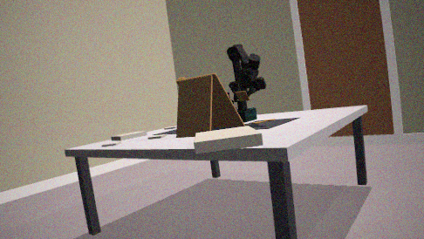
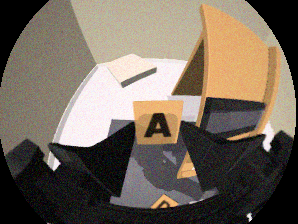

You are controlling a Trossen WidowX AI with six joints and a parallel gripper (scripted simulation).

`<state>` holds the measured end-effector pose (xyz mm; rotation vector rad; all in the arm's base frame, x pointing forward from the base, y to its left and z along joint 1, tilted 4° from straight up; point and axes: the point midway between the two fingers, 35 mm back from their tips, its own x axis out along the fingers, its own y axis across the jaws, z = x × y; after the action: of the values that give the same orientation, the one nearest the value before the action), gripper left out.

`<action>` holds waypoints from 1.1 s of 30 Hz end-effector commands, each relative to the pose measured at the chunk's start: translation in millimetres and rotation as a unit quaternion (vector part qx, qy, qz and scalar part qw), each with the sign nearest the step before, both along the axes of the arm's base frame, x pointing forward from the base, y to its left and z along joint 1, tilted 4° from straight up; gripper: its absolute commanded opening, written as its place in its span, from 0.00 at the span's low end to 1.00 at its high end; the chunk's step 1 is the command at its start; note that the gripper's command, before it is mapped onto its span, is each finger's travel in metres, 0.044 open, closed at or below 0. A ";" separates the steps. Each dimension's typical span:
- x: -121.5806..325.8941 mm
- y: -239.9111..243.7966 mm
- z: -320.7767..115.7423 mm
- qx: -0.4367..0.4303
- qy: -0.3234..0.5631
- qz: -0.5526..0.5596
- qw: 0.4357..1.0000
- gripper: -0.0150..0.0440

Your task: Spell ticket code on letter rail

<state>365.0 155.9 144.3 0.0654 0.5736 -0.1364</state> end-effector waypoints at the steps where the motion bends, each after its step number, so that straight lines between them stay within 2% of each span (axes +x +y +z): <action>1: -1.1 -1.8 -0.3 0.000 0.001 0.002 1.000 0.25; 33: -3.1 -17.7 -0.9 -0.001 0.001 0.002 1.000 0.25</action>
<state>362.9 139.4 143.5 0.0634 0.5742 -0.1370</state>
